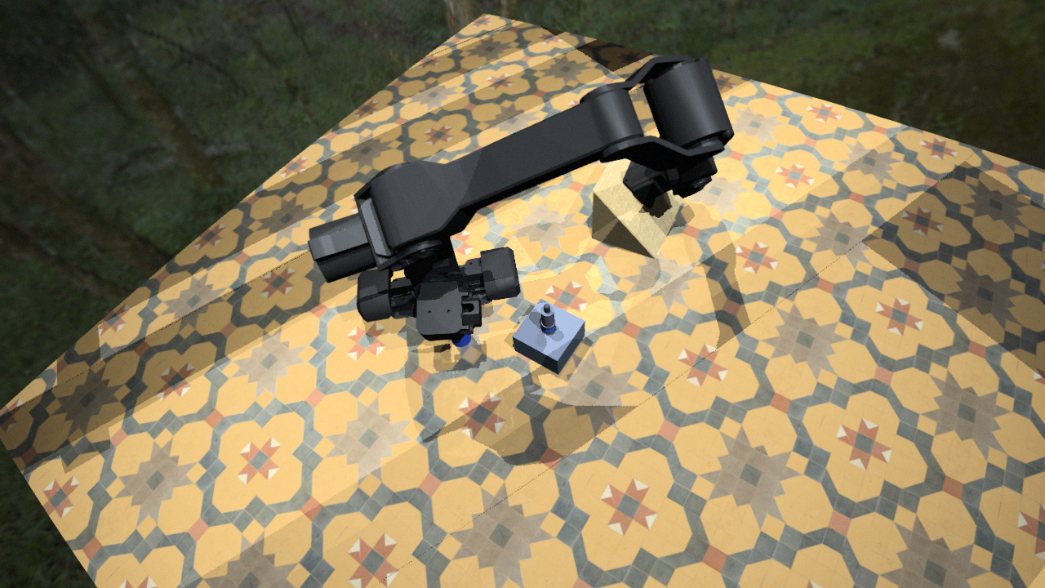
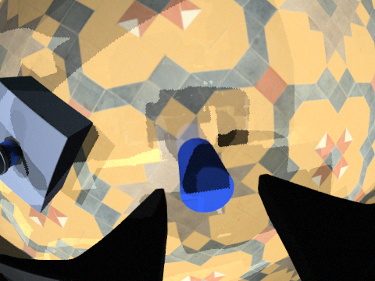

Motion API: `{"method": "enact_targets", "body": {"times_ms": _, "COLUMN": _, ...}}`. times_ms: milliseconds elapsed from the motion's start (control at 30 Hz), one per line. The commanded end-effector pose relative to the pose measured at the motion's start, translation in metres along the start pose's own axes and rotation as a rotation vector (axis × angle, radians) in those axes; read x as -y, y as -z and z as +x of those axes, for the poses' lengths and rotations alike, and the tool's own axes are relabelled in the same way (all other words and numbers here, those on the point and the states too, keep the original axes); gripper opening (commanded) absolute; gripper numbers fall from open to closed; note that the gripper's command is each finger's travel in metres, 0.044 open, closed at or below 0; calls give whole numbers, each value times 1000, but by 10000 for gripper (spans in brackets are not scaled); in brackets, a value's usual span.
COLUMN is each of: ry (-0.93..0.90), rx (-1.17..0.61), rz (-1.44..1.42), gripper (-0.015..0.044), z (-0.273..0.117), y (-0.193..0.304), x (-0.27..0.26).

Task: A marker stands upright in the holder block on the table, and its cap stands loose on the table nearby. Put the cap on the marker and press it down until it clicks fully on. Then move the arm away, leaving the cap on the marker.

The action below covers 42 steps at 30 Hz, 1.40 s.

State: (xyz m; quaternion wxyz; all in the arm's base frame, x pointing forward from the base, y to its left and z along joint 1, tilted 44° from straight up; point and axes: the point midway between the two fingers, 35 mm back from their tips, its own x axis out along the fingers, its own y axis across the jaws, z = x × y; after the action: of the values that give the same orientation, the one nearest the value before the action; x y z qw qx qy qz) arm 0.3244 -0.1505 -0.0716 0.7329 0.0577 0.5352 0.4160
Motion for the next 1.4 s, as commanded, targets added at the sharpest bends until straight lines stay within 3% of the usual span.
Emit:
{"method": "enact_targets", "body": {"times_ms": 0, "ry": -8, "rx": 4, "rz": 5, "gripper": 241, "z": 8, "y": 0, "x": -2}}
{"method": "enact_targets", "body": {"times_ms": 667, "ry": -9, "rx": 5, "rz": 5, "gripper": 241, "z": 38, "y": 0, "x": -3}}
{"method": "enact_targets", "body": {"times_ms": 800, "ry": -9, "rx": 5, "rz": 5, "gripper": 136, "z": 38, "y": 1, "x": -3}}
{"method": "enact_targets", "body": {"times_ms": 1133, "ry": -9, "rx": 5, "rz": 5, "gripper": 69, "z": 38, "y": 1, "x": -2}}
{"method": "enact_targets", "body": {"times_ms": 1233, "ry": -9, "rx": 5, "rz": 5, "gripper": 0, "z": 33, "y": 1, "x": -2}}
{"method": "enact_targets", "body": {"times_ms": 1367, "ry": -8, "rx": 4, "rz": 5, "gripper": 0, "z": 22, "y": 1, "x": -1}}
